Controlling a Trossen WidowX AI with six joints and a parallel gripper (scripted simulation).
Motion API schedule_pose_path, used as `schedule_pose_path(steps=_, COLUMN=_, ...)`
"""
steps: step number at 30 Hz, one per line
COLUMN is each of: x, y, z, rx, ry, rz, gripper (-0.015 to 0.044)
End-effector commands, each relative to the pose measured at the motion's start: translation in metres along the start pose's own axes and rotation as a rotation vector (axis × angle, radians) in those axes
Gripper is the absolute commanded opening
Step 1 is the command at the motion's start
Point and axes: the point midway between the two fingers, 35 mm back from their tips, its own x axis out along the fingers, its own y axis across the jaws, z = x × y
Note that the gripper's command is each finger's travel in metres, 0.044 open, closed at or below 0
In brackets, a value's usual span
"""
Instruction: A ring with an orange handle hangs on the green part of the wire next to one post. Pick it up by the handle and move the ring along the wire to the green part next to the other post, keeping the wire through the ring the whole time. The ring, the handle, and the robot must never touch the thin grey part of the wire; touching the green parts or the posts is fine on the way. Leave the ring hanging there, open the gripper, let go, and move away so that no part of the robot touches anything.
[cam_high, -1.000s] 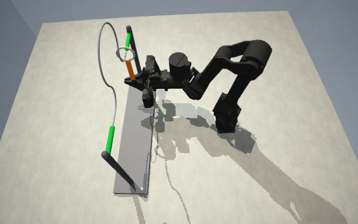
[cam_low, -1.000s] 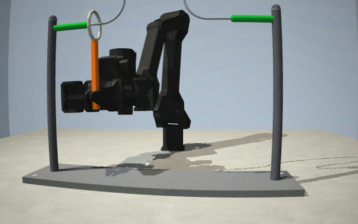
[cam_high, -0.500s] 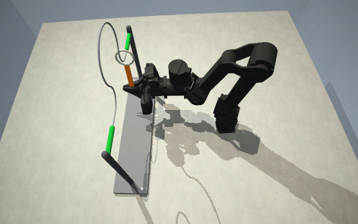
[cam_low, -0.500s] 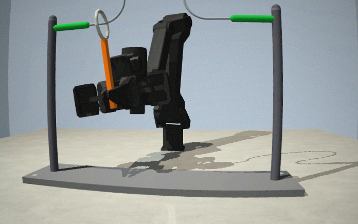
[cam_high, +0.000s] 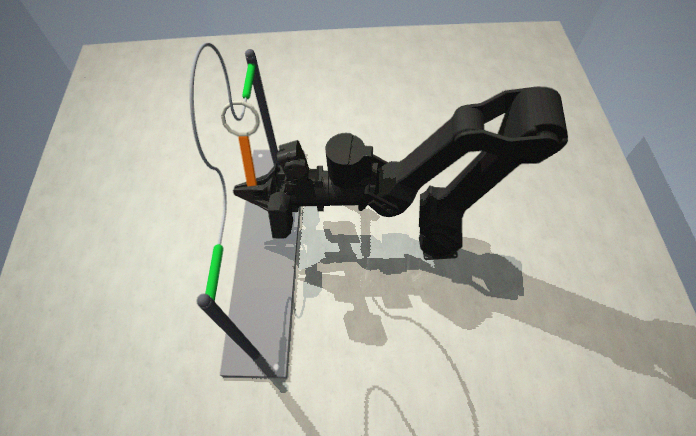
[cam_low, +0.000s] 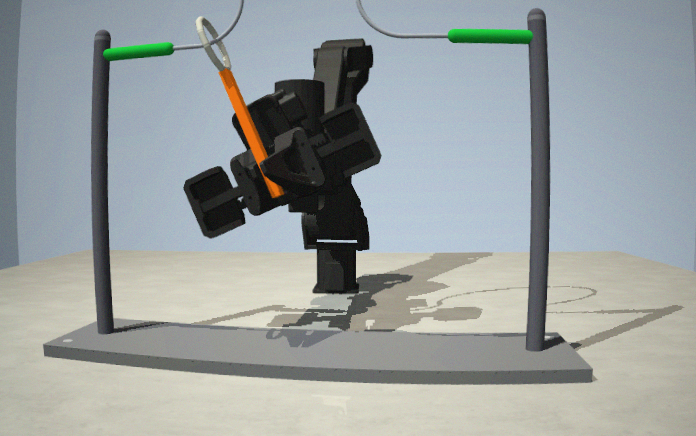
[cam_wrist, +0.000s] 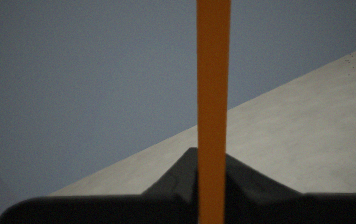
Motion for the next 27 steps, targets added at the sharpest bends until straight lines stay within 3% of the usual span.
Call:
schedule_pose_path(steps=1, x=-0.002, y=0.012, z=0.005, rx=0.062, ry=-0.001, rz=0.005, gripper=-0.0150)
schedule_pose_path(steps=27, x=-0.044, y=0.084, z=0.037, rx=0.554, ry=0.330, rz=0.111, gripper=-0.0150)
